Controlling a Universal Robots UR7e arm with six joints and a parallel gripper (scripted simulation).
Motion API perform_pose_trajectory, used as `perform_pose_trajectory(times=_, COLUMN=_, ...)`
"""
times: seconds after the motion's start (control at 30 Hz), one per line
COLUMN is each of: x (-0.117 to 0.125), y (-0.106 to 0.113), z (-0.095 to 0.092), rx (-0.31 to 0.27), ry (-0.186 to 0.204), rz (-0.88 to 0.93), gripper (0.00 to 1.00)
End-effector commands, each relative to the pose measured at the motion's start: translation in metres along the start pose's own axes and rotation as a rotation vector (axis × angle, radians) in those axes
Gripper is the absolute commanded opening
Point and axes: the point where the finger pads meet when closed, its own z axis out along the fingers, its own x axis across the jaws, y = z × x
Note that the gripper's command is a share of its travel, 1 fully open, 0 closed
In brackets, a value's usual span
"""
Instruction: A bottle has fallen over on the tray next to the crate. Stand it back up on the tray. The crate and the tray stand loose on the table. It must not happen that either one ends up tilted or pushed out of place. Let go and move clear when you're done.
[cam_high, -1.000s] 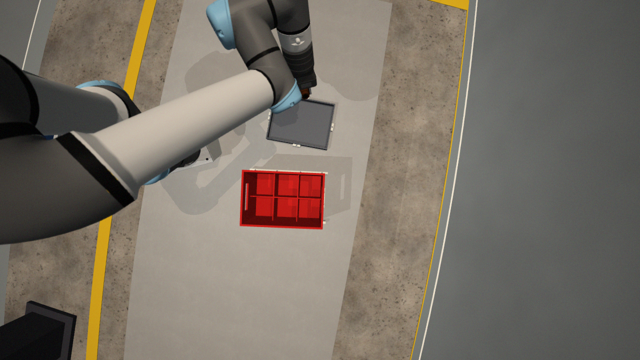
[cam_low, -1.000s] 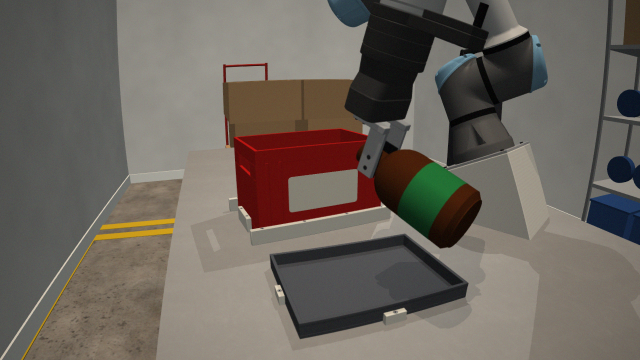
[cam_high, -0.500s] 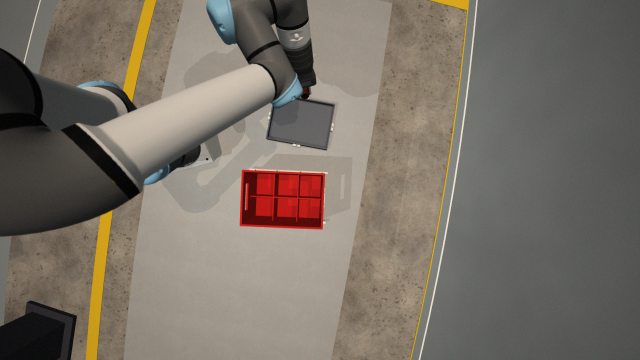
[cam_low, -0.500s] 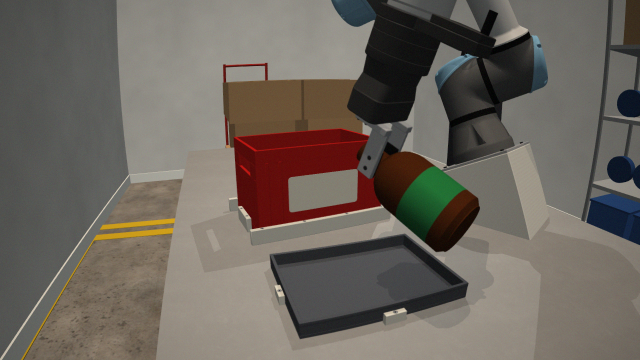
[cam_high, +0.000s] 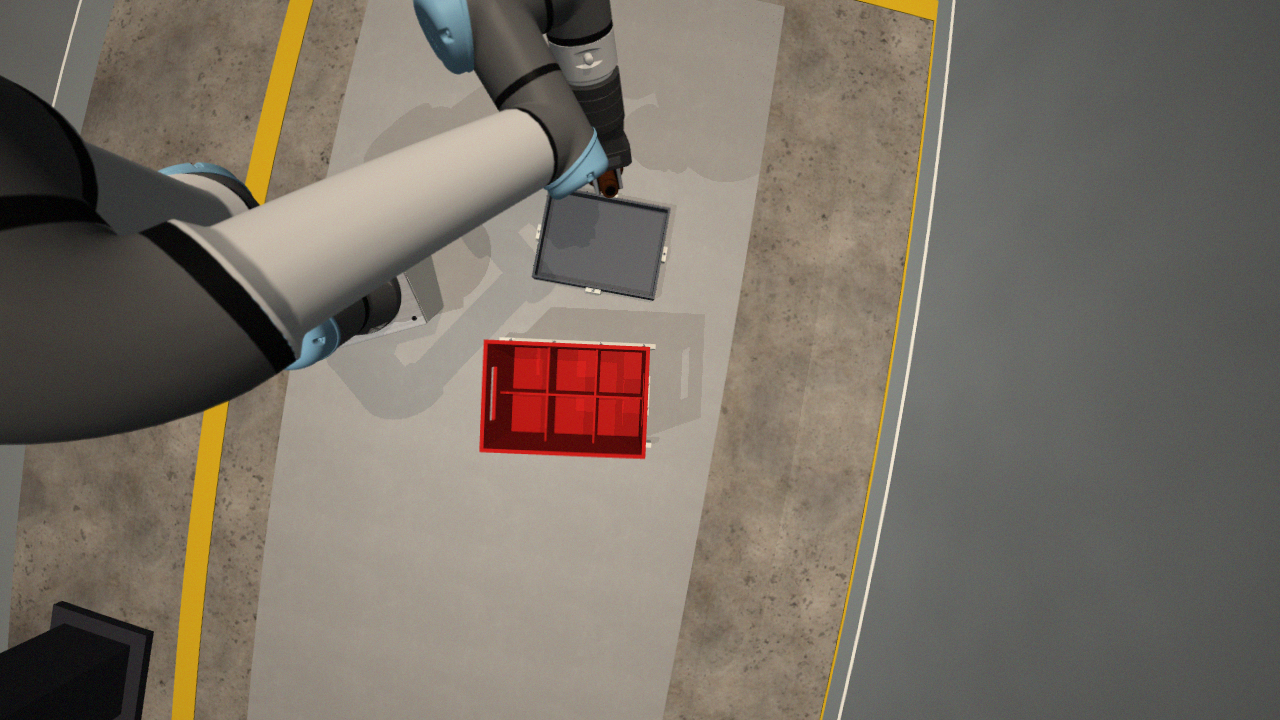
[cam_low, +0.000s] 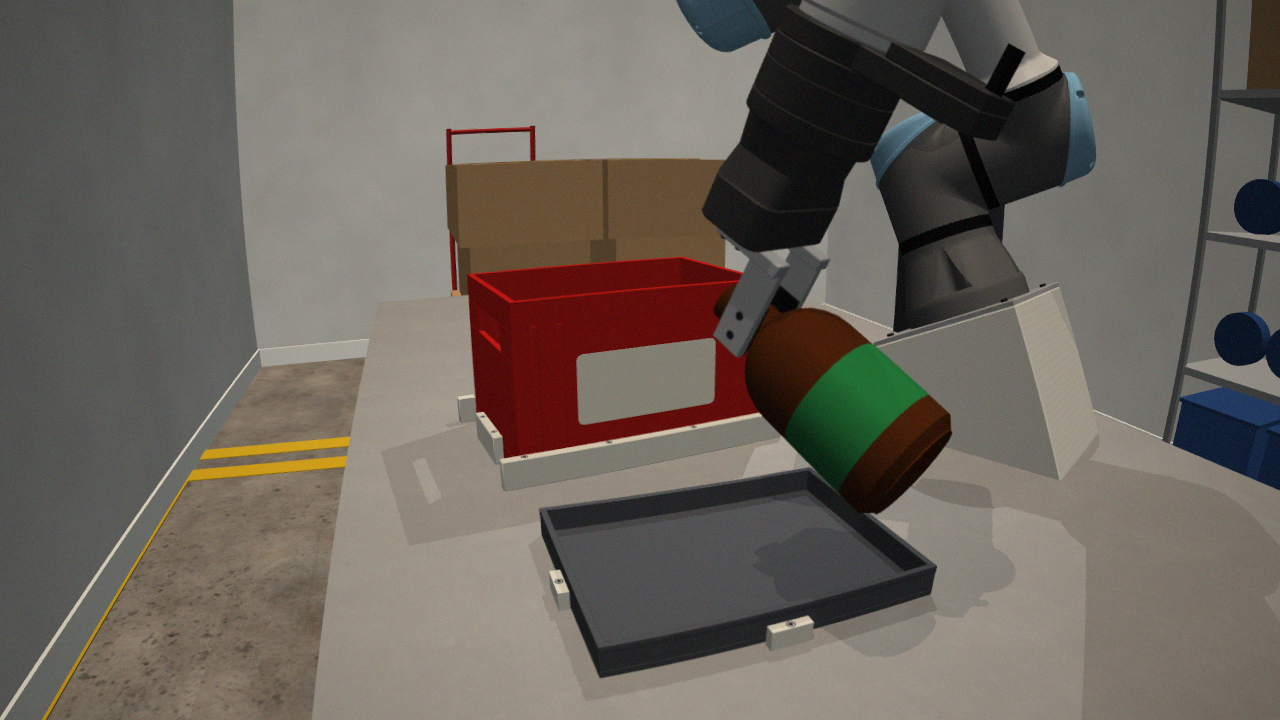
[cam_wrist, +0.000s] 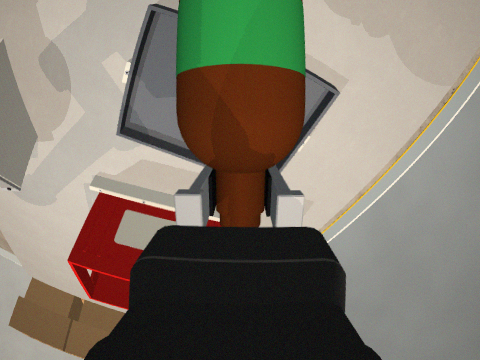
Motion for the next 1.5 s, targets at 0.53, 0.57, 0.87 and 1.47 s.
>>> perform_pose_trajectory(times=0.53, x=0.0008, y=0.0001, z=-0.0010, rx=-0.028, ry=0.003, rz=0.001, gripper=0.00)
perform_pose_trajectory(times=0.57, x=0.0008, y=0.0001, z=-0.0010, rx=-0.028, ry=0.003, rz=0.001, gripper=0.00)
perform_pose_trajectory(times=0.87, x=0.0008, y=0.0001, z=-0.0010, rx=-0.028, ry=0.003, rz=0.001, gripper=0.00)
perform_pose_trajectory(times=1.47, x=0.0008, y=0.0001, z=-0.0010, rx=-0.028, ry=0.003, rz=0.001, gripper=0.00)
